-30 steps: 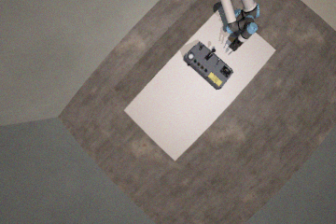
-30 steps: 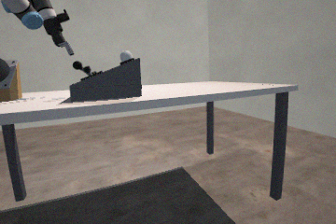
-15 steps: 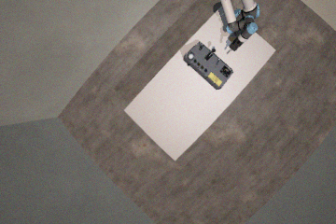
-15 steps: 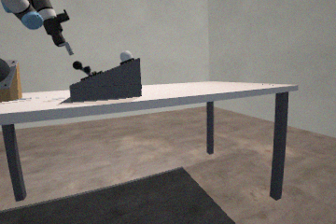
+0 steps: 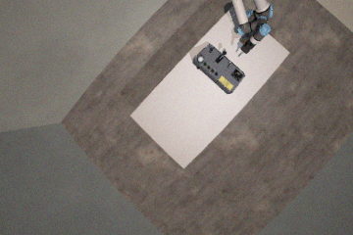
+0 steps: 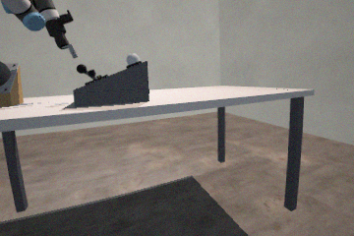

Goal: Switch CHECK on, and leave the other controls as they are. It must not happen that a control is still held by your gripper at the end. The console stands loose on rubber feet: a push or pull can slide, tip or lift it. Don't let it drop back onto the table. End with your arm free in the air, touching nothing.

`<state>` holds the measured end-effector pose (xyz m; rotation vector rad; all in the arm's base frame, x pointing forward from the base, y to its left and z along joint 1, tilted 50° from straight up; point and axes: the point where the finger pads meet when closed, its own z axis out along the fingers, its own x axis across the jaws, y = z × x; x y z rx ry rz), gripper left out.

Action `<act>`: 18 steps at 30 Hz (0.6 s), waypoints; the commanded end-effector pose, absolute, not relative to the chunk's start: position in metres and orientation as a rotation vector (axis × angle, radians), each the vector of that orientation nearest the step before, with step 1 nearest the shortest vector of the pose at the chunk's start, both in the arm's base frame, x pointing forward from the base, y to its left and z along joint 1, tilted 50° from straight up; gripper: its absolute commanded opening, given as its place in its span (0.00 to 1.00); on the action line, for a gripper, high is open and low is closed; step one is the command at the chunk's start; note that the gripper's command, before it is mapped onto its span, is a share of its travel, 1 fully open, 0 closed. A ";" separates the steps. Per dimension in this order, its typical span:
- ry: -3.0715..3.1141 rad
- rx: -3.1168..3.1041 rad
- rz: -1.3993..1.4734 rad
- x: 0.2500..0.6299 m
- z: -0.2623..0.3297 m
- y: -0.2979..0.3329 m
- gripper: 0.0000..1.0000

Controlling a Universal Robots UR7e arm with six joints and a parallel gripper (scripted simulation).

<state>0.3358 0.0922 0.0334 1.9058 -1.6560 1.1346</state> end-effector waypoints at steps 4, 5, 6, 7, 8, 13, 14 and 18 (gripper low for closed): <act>-1.657 1.906 1.135 0.336 0.033 0.091 0.00; -1.657 1.906 1.135 0.337 0.032 0.091 0.00; -1.657 1.906 1.135 0.337 0.032 0.090 0.00; -1.657 1.907 1.135 0.337 0.032 0.090 0.00; -1.657 1.907 1.135 0.337 0.031 0.089 0.00; -1.657 1.907 1.135 0.338 0.029 0.087 0.00; -1.657 1.907 1.135 0.339 0.028 0.086 0.00; -1.657 1.907 1.135 0.341 0.024 0.082 0.00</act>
